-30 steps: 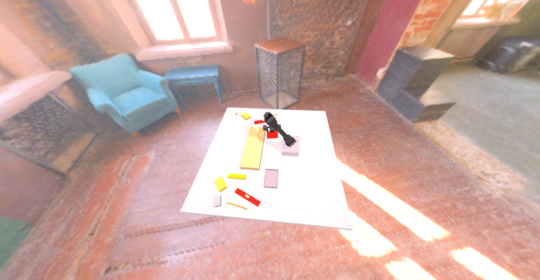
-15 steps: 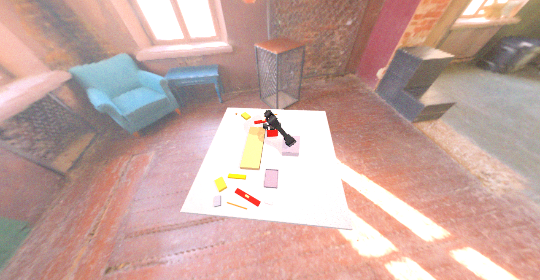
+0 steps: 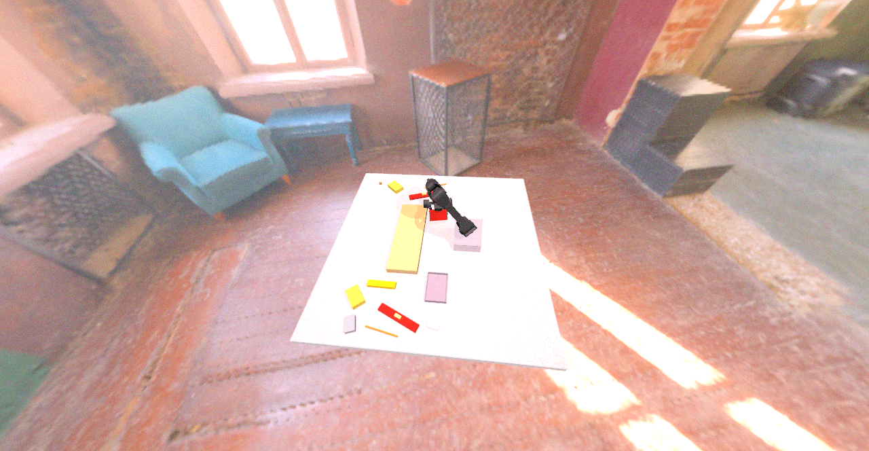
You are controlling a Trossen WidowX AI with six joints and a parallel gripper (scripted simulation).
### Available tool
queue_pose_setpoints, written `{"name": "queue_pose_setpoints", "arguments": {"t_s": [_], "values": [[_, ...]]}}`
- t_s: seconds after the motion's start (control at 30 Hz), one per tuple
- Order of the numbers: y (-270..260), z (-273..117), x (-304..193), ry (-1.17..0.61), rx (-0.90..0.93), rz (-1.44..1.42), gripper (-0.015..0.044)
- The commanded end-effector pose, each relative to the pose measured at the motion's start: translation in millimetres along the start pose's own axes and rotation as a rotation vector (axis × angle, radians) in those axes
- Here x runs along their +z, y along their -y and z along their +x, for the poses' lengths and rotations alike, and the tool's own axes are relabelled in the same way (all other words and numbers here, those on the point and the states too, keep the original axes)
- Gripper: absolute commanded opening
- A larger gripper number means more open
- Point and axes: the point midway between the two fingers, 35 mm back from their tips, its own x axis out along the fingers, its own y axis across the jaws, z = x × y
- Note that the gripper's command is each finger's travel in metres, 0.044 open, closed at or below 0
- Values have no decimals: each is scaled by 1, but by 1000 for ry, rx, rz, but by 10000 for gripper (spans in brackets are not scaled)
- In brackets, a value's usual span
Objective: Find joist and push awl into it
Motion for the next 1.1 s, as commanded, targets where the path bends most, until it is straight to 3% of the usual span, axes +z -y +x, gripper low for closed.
{"name": "queue_pose_setpoints", "arguments": {"t_s": [0.0, 1.07], "values": [[0, -1, 0, -21, 0, 3, 0], [0, 2, 5, -162, 7, 6, 0]]}}
